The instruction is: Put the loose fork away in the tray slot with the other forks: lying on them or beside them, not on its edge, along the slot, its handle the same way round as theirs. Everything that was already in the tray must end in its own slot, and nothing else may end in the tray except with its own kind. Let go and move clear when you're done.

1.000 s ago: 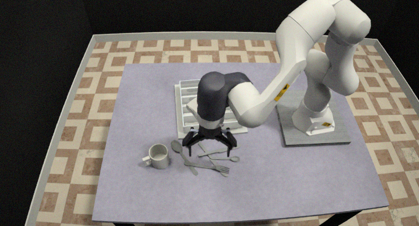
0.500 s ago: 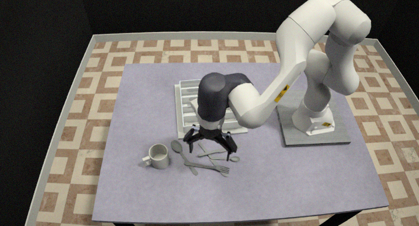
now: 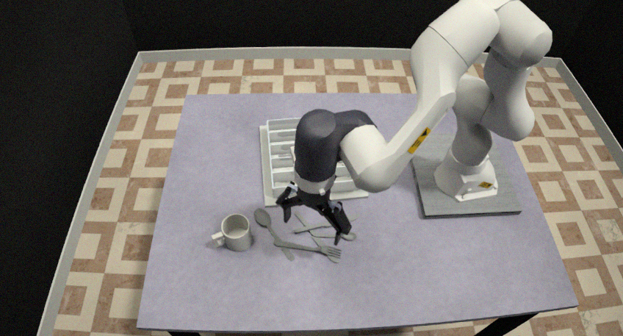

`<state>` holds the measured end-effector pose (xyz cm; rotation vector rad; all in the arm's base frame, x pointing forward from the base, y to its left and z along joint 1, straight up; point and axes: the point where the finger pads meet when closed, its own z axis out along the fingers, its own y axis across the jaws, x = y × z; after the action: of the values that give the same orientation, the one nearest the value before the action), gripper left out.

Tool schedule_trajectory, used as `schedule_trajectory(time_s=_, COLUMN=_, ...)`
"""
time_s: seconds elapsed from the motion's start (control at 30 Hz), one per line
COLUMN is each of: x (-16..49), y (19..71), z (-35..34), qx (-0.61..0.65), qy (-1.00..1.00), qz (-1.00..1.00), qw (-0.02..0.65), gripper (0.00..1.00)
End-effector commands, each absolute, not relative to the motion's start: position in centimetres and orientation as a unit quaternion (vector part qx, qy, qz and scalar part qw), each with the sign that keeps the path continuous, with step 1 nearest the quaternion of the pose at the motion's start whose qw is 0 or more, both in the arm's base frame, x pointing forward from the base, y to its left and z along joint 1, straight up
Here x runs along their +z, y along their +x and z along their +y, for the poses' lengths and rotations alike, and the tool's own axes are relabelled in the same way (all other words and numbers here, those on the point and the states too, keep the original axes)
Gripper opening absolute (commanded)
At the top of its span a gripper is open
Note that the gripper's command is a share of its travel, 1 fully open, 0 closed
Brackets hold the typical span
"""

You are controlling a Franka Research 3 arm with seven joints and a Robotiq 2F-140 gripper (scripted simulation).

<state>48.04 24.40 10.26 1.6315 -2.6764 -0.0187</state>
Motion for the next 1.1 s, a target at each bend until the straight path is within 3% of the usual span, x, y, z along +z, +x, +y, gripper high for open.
schedule_trajectory(time_s=0.0, x=9.98, y=47.99, z=24.43, qx=0.000, qy=0.447, qz=-0.894, qw=0.003, gripper=1.00)
schedule_trajectory(time_s=1.07, x=9.25, y=47.65, z=24.37, qx=0.001, qy=0.216, qz=-0.976, qw=0.003, gripper=1.00)
